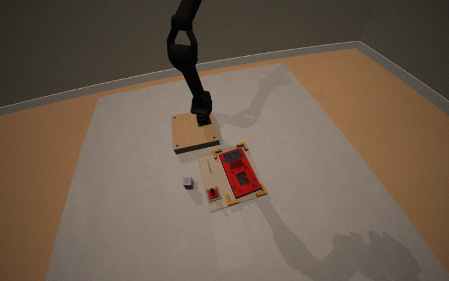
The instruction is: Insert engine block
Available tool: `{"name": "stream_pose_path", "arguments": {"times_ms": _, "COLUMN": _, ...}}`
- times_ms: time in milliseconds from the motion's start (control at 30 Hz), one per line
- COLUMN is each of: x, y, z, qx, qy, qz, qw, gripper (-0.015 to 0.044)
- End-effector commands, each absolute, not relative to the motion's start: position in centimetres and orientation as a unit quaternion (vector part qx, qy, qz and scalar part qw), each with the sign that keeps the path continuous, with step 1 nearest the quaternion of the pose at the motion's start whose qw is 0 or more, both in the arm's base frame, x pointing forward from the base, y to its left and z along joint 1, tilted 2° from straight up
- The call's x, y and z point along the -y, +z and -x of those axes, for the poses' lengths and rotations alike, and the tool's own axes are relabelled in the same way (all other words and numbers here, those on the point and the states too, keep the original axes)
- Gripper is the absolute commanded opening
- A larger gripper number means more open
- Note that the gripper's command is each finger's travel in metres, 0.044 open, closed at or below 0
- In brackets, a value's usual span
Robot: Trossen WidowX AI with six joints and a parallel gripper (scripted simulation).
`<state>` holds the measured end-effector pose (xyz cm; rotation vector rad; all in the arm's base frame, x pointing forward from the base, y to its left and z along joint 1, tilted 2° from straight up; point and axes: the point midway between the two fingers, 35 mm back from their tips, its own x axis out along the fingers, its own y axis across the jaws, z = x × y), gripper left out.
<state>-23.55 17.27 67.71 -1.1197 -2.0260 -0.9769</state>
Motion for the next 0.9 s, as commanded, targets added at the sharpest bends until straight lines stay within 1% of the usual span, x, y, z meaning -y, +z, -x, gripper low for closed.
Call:
{"name": "stream_pose_path", "arguments": {"times_ms": 0, "x": -17.3, "y": 67.7, "z": 23.5, "qx": 0.767, "qy": -0.370, "qz": 0.424, "qw": 0.309, "gripper": 0.0426}}
{"name": "stream_pose_path", "arguments": {"times_ms": 33, "x": -17.4, "y": 67.7, "z": 23.6, "qx": 0.766, "qy": -0.371, "qz": 0.425, "qw": 0.307, "gripper": 0.0440}}
{"name": "stream_pose_path", "arguments": {"times_ms": 233, "x": -21.6, "y": 65.8, "z": 23.2, "qx": 0.753, "qy": -0.400, "qz": 0.468, "qw": 0.232, "gripper": 0.0440}}
{"name": "stream_pose_path", "arguments": {"times_ms": 433, "x": -26.3, "y": 63.7, "z": 21.6, "qx": 0.730, "qy": -0.426, "qz": 0.513, "qw": 0.146, "gripper": 0.0440}}
{"name": "stream_pose_path", "arguments": {"times_ms": 667, "x": -31.3, "y": 61.1, "z": 18.5, "qx": 0.694, "qy": -0.448, "qz": 0.562, "qw": 0.044, "gripper": 0.0440}}
{"name": "stream_pose_path", "arguments": {"times_ms": 867, "x": -35.0, "y": 58.6, "z": 14.4, "qx": 0.665, "qy": -0.439, "qz": 0.603, "qw": -0.039, "gripper": 0.0440}}
